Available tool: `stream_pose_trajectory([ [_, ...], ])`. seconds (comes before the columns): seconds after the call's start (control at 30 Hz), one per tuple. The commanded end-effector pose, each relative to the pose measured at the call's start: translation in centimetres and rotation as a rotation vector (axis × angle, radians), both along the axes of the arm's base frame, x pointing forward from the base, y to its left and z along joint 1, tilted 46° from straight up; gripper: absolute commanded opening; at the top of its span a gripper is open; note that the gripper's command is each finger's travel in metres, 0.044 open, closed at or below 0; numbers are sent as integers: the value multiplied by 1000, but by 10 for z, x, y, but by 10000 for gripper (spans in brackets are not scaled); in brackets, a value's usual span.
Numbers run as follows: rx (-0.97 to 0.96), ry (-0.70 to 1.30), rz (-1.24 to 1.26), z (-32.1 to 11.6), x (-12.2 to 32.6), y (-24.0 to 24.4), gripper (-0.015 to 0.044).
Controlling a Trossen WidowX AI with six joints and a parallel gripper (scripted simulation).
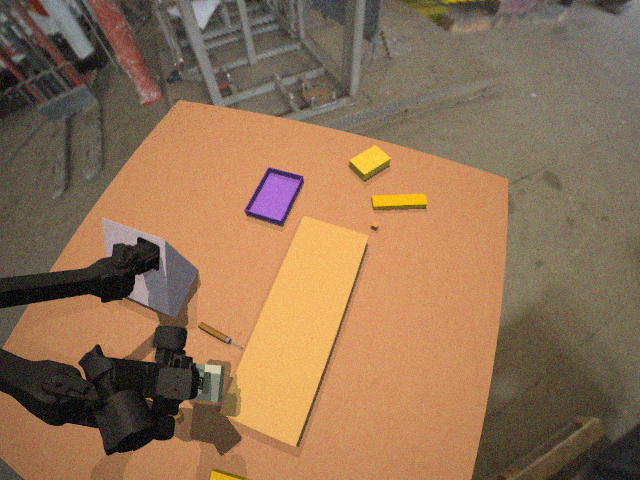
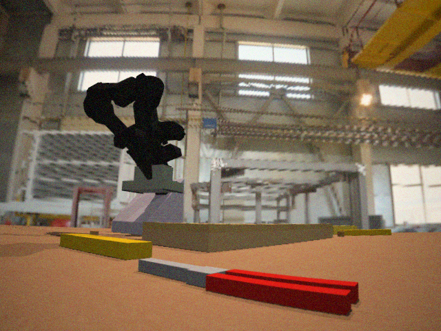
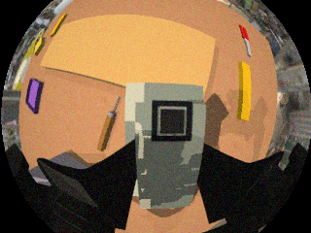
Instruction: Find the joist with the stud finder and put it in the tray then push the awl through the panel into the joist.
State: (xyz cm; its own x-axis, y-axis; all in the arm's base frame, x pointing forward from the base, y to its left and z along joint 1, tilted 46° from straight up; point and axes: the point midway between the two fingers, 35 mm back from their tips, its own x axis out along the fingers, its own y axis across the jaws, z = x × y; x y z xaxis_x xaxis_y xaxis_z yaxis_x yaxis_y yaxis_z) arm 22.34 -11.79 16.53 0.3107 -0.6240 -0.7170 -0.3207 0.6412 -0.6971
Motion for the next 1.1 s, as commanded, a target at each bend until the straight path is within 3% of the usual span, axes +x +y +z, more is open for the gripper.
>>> stream_pose_trajectory([
  [0.0,1,-40,-33,7,20,1,0],
  [0.83,19,-241,-208,8,129,20,0],
  [1.07,19,-246,-212,6,132,19,0],
])
